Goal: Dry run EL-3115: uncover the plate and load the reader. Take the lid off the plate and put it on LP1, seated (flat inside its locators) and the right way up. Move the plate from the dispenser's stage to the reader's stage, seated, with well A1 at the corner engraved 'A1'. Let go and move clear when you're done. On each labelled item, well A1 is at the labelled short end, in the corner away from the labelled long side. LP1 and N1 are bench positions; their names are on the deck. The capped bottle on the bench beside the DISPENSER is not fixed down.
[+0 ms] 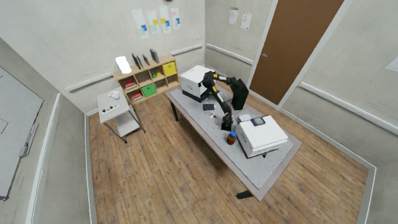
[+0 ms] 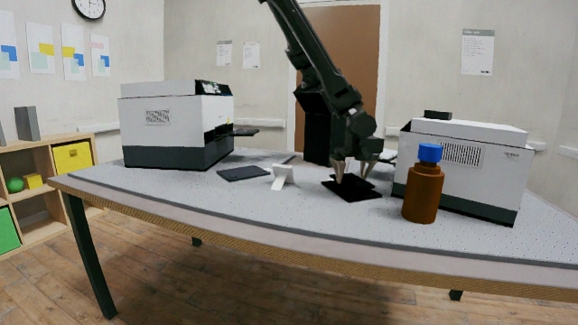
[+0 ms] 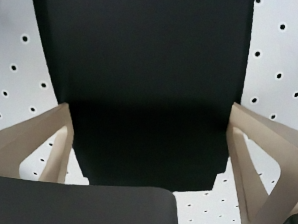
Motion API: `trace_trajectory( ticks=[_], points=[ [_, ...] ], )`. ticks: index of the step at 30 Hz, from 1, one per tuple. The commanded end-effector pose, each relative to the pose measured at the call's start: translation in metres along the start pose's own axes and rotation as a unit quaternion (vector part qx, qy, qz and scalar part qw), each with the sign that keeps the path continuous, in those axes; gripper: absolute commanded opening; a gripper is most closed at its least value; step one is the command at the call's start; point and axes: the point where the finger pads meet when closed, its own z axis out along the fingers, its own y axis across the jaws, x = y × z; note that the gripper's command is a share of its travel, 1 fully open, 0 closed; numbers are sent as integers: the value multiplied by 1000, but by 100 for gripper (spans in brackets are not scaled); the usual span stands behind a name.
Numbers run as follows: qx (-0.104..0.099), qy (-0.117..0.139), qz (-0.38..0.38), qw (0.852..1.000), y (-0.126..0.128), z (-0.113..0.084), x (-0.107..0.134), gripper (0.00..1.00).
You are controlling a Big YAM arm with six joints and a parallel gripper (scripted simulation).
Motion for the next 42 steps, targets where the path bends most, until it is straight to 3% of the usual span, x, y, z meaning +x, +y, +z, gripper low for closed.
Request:
trace_trajectory(
  ticks=[1, 42],
  points=[
    [2, -6, 7, 1000, -5, 1, -5, 85],
    [1, -3, -1, 1000, -2, 9, -1, 85]
  ],
)
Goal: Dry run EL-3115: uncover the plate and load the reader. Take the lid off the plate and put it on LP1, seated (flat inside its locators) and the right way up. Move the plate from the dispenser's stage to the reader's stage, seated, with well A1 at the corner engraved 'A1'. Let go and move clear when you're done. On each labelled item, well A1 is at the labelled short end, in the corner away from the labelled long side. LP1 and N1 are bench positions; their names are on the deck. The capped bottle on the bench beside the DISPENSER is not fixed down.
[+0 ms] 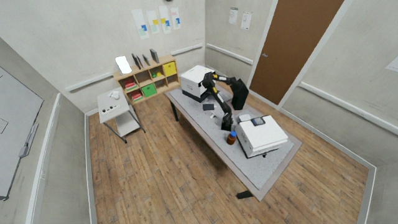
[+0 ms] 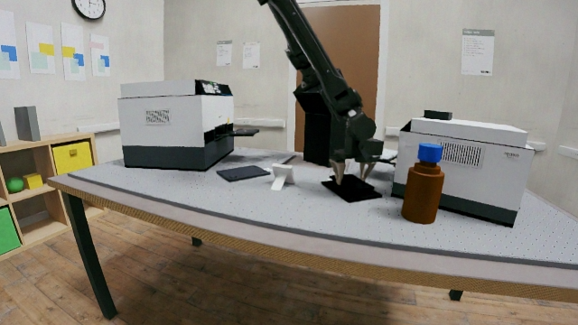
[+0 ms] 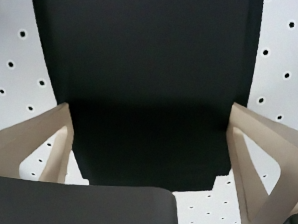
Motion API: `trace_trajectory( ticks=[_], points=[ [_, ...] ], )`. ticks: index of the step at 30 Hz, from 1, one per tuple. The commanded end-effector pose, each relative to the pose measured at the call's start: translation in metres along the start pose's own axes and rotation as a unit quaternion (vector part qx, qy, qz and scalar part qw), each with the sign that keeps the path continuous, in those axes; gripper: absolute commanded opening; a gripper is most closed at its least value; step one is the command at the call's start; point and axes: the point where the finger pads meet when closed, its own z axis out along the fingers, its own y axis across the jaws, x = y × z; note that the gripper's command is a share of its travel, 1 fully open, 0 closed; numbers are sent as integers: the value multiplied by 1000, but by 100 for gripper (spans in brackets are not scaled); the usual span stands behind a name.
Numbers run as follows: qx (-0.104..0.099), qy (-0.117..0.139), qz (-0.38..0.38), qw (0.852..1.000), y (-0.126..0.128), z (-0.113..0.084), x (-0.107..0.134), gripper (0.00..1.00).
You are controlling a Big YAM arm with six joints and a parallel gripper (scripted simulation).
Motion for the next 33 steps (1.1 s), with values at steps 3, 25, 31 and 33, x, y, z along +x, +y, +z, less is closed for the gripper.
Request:
trace_trajectory(
  ticks=[3, 25, 31, 33],
  points=[
    [2, -7, 4, 1000, -5, 4, -6, 85],
    [2, -5, 3, 1000, -4, 10, -5, 85],
    [1, -4, 2, 1000, -3, 13, -4, 85],
    [1, -4, 2, 1000, -3, 13, -4, 85]
  ],
)
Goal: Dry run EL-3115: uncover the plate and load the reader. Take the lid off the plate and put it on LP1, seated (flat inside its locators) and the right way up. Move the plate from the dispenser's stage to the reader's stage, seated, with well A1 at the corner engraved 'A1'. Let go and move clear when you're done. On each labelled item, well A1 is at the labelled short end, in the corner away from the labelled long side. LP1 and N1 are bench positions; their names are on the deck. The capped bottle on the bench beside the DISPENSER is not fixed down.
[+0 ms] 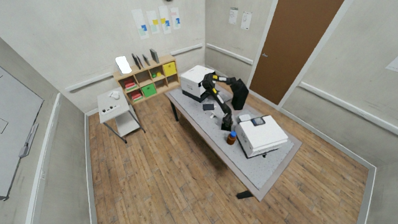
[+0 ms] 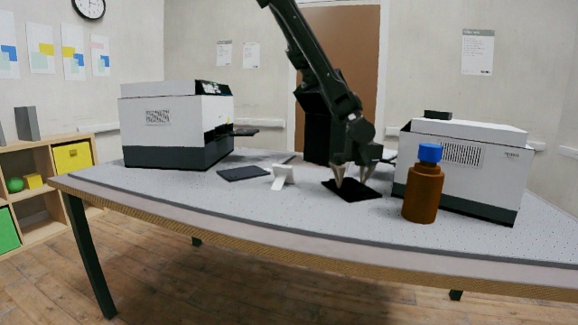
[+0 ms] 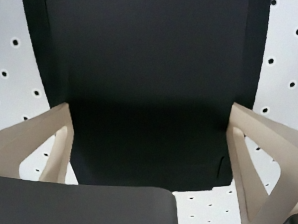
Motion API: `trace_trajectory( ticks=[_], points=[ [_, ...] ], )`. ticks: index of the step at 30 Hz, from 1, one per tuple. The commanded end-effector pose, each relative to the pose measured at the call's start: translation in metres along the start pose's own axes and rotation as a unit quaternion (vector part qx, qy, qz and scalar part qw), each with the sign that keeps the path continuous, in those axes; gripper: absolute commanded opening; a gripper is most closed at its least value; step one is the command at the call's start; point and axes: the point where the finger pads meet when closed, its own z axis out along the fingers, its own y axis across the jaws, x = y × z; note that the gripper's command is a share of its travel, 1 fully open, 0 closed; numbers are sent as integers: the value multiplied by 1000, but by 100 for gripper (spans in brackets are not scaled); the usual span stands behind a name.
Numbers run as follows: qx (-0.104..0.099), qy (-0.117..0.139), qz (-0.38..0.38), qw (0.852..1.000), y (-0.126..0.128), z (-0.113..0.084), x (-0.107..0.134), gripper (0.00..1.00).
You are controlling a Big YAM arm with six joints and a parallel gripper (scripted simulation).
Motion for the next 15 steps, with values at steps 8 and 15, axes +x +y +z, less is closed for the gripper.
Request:
trace_trajectory(
  ticks=[8, 15],
  points=[
    [2, -6, 3, 1000, -5, 4, -5, 85],
    [2, -6, 5, 1000, -4, 8, -5, 85]
  ],
)
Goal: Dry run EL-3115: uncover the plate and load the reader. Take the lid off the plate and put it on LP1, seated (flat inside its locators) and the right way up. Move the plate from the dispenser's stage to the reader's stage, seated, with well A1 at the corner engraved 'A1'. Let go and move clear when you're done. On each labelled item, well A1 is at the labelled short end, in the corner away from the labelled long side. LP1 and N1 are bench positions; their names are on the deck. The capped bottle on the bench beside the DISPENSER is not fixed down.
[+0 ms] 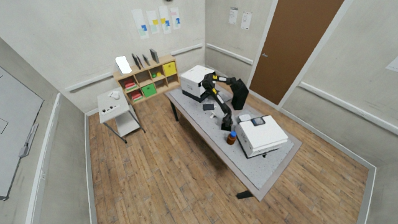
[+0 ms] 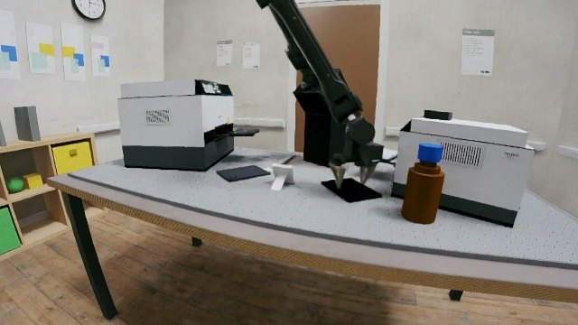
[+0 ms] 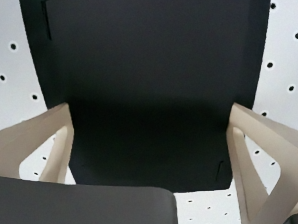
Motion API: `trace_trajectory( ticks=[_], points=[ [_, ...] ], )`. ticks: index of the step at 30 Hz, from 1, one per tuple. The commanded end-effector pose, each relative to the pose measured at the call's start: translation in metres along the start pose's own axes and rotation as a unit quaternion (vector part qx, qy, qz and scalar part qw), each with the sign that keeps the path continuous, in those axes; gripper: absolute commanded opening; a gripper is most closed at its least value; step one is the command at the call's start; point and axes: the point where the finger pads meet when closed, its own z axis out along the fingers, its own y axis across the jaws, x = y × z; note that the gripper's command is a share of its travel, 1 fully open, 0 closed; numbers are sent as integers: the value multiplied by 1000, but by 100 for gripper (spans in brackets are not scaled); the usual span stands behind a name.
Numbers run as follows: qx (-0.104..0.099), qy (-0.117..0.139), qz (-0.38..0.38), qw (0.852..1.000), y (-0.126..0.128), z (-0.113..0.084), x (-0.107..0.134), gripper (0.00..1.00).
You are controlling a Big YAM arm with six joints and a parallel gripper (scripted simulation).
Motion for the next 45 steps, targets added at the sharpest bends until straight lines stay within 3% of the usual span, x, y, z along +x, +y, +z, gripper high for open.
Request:
trace_trajectory(
  ticks=[1, 25, 26, 45],
  points=[
    [2, -4, 5, 1000, -3, 6, -3, 85],
    [3, -1, 15, 1000, -6, 12, -3, 85],
    [3, -1, 15, 1000, -6, 12, -3, 100],
    [3, -1, 15, 1000, -6, 12, -3, 100]
  ],
)
